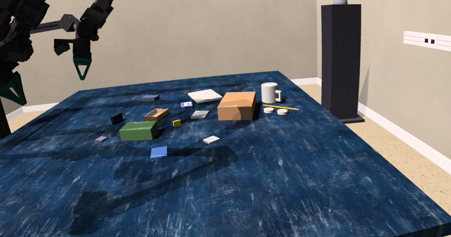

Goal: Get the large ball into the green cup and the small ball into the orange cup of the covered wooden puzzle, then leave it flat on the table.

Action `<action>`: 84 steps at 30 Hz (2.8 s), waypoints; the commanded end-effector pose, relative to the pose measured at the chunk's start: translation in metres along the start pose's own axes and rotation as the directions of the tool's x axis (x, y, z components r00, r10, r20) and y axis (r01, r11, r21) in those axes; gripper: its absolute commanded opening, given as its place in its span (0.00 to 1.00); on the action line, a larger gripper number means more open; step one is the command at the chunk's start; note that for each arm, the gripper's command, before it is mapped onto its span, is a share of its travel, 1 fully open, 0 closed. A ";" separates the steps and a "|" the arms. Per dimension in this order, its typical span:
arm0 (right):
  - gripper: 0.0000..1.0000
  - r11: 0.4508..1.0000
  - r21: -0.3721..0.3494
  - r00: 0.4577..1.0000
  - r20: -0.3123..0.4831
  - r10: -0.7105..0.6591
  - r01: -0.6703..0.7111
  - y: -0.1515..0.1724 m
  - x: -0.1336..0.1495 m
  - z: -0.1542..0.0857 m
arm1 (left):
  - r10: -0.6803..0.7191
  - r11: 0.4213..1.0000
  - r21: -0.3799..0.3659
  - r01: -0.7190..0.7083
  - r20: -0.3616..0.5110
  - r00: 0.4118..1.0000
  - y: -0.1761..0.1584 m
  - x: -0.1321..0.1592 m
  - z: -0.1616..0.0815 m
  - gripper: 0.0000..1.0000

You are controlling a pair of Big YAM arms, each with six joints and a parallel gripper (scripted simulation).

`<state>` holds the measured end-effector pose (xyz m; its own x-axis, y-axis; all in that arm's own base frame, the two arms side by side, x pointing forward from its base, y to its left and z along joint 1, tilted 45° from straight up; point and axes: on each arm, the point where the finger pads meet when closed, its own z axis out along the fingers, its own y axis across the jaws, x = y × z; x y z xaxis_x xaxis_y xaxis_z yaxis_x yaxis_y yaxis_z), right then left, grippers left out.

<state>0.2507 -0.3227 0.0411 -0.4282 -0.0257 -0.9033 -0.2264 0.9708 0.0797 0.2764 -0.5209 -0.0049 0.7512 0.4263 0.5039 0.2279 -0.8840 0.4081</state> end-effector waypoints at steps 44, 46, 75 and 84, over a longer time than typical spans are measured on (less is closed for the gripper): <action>1.00 1.000 0.007 1.000 0.001 -0.008 0.008 -0.004 -0.002 -0.003 | -0.107 0.994 0.000 0.107 -0.017 0.994 0.003 0.038 0.007 1.00; 1.00 1.000 0.007 1.000 0.001 -0.008 0.008 -0.004 -0.002 -0.003 | -0.132 0.991 0.002 0.132 -0.021 0.991 0.002 0.047 0.010 1.00; 1.00 1.000 0.007 1.000 0.001 -0.008 0.008 -0.004 -0.002 -0.003 | -0.650 0.757 -0.038 0.653 -0.157 0.744 -0.053 0.267 0.044 1.00; 1.00 1.000 0.007 1.000 0.001 -0.008 0.008 -0.004 -0.002 -0.003 | -0.824 0.554 -0.115 0.824 -0.217 0.524 -0.106 0.371 0.041 1.00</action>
<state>0.2507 -0.3227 0.0411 -0.4282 -0.0257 -0.9033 -0.2264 0.9708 0.0797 0.5398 -0.2951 0.0882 0.1489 0.9756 0.1614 0.6855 -0.2195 0.6942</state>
